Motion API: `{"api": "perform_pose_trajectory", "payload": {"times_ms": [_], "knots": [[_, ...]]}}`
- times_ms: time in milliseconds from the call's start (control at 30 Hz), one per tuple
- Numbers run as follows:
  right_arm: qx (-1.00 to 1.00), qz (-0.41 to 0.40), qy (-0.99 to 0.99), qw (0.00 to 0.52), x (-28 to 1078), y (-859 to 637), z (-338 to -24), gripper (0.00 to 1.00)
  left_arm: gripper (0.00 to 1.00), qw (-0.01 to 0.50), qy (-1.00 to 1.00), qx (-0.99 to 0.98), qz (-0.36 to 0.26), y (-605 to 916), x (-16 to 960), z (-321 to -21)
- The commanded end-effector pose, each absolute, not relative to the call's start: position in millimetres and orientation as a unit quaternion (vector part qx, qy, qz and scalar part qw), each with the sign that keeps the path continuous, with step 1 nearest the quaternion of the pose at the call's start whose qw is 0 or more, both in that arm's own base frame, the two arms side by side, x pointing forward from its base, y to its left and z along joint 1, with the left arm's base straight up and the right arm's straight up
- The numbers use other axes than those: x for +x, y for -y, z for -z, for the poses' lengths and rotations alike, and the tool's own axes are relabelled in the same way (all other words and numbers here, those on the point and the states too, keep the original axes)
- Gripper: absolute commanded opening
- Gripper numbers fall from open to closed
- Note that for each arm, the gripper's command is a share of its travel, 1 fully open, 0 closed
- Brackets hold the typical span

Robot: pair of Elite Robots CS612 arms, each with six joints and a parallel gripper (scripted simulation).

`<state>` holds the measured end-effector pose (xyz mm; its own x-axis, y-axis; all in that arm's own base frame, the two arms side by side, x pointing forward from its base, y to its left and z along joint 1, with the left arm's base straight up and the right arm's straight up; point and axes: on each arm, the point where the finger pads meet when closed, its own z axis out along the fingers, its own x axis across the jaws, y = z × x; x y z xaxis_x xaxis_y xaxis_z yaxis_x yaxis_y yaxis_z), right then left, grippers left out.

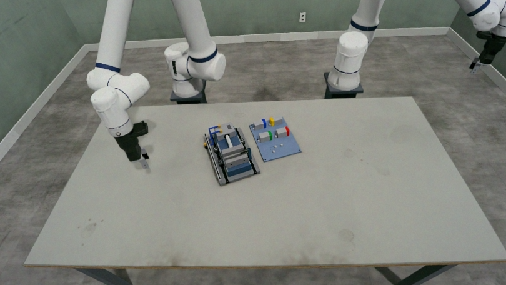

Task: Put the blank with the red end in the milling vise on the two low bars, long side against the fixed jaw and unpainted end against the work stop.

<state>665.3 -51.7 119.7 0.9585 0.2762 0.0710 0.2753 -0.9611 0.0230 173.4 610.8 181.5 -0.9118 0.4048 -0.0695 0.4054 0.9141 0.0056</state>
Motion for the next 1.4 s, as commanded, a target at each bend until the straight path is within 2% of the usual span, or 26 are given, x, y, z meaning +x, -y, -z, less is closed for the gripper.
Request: {"api": "perform_pose_trajectory", "payload": {"times_ms": [0, 1367], "knots": [[0.989, -0.038, -0.139, 0.007, 666, 52, -121, 1.0, 1.0, 0.031, -0.983, 0.182, 0.003, -613, 152, -182], [0.989, -0.038, -0.139, 0.007, 666, 52, -121, 1.0, 1.0, 0.007, -0.999, 0.047, 0.001, -609, 39, -178]]}}
